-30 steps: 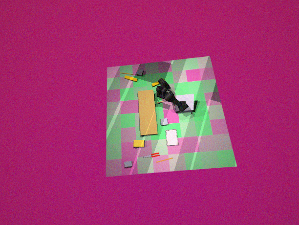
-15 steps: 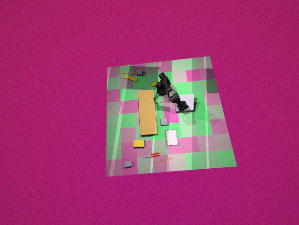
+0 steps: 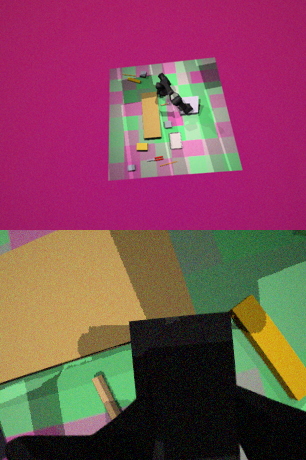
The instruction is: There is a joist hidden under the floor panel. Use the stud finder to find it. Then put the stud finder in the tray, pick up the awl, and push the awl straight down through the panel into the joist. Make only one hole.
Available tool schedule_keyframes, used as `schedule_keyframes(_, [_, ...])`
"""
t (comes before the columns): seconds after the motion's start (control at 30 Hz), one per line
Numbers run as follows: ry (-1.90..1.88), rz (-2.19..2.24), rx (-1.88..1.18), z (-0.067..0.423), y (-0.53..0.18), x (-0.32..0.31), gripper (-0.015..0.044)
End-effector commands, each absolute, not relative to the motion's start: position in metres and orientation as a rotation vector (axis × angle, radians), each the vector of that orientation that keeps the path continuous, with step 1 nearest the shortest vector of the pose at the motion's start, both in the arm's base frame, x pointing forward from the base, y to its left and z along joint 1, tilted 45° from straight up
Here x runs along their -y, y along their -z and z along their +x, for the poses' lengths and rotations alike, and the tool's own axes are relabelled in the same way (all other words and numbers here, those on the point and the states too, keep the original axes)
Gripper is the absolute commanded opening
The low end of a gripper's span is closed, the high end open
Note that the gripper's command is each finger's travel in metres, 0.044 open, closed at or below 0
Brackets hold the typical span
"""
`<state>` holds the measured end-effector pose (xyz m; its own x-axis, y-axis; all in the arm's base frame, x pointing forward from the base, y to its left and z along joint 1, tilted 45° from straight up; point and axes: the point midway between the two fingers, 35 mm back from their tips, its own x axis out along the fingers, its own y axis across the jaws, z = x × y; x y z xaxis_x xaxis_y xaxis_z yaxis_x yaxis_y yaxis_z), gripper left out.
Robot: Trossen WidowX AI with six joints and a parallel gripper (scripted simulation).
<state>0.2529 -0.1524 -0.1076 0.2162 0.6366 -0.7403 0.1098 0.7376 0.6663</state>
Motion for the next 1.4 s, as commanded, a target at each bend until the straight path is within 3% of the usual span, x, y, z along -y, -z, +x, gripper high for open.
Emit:
schedule_keyframes(0.0, [-0.430,0.679,-1.312,0.272,0.107,0.154,0.0000])
schedule_keyframes(0.83, [-0.591,0.572,-1.234,0.390,0.088,0.133,0.0000])
schedule_keyframes(1.37, [-0.596,0.570,-1.232,0.394,0.103,0.117,0.0000])
